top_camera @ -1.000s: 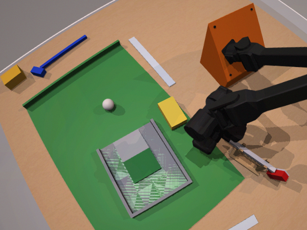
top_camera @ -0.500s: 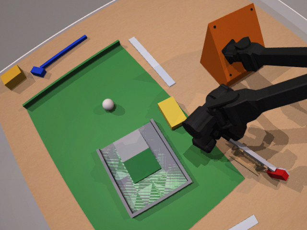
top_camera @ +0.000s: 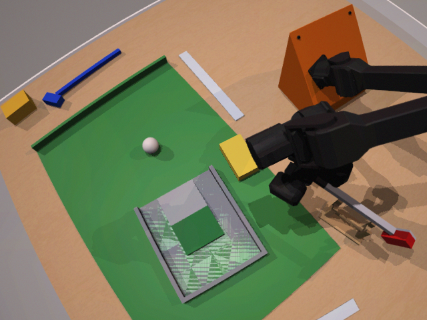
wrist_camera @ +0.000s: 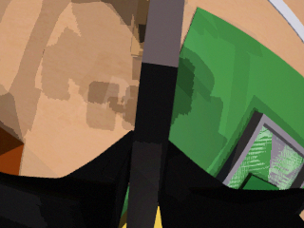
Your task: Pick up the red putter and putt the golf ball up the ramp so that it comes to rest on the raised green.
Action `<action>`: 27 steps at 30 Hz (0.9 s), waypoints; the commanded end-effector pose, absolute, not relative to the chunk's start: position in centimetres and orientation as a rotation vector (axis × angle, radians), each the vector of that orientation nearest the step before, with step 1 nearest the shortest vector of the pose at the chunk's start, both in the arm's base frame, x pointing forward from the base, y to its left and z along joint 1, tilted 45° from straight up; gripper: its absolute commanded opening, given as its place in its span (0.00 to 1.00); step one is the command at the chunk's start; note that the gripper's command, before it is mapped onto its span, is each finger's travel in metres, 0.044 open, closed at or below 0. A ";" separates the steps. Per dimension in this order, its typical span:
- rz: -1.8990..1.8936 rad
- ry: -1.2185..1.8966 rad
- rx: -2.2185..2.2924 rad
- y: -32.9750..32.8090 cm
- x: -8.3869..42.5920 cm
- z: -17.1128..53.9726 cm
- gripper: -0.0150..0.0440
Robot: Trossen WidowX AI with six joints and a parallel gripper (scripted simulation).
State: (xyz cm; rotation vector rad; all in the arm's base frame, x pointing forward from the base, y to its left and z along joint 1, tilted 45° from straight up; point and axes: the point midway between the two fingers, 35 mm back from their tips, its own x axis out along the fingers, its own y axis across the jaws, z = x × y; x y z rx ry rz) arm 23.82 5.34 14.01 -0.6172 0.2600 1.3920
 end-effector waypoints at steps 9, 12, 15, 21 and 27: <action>1.381 0.271 -0.592 3.6 23.2 15.8 0.25; 1.354 0.338 -0.540 2.6 23.7 15.1 0.25; 1.315 0.424 -0.469 1.2 24.2 14.2 0.25; 1.224 0.587 -0.322 -1.9 24.9 12.0 0.25; 1.123 0.735 -0.169 -5.2 25.2 9.7 0.25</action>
